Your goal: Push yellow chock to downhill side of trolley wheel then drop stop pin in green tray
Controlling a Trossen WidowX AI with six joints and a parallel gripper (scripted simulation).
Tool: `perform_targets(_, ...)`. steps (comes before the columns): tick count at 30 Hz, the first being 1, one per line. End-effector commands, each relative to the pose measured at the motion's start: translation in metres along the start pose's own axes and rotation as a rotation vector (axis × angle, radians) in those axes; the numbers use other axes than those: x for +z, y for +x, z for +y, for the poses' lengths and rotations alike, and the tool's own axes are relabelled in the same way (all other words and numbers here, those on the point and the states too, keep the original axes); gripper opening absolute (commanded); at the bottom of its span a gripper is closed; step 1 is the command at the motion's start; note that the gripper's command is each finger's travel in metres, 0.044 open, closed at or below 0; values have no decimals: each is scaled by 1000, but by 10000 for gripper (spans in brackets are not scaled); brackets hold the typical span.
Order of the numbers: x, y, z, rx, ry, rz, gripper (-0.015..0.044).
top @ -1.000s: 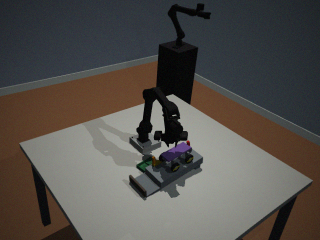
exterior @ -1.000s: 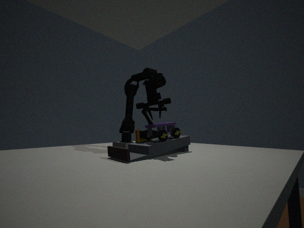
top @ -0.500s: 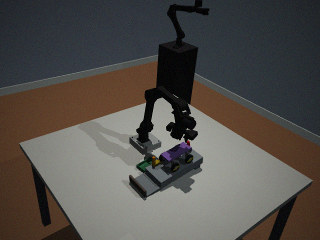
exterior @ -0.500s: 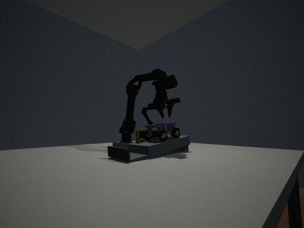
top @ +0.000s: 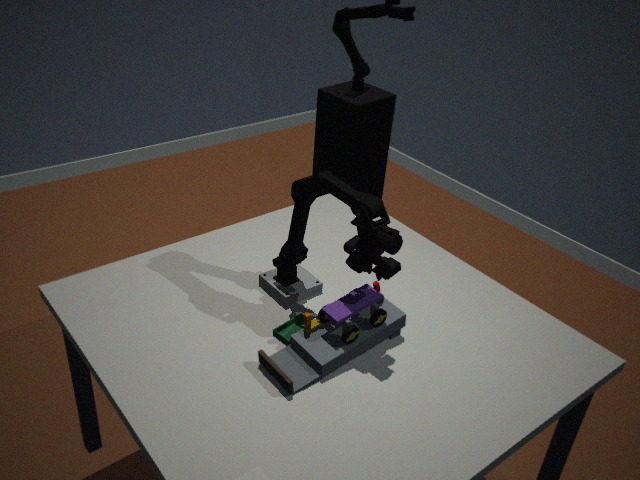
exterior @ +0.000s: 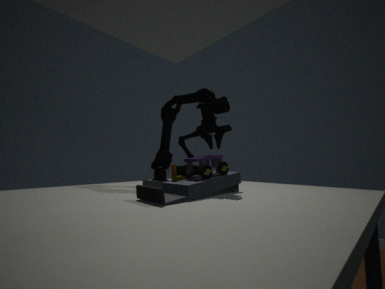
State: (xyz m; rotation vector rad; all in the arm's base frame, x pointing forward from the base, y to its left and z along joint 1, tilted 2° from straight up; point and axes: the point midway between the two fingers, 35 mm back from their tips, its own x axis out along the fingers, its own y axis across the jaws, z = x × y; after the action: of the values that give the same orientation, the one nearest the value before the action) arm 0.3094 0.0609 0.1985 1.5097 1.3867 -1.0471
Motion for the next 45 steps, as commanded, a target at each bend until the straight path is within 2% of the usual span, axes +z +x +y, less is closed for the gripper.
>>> perform_targets(1, -1, 4, 0, -6, 12, 7, 190)
perform_targets(45, -2, 64, 0, -6, 12, 9, 190)
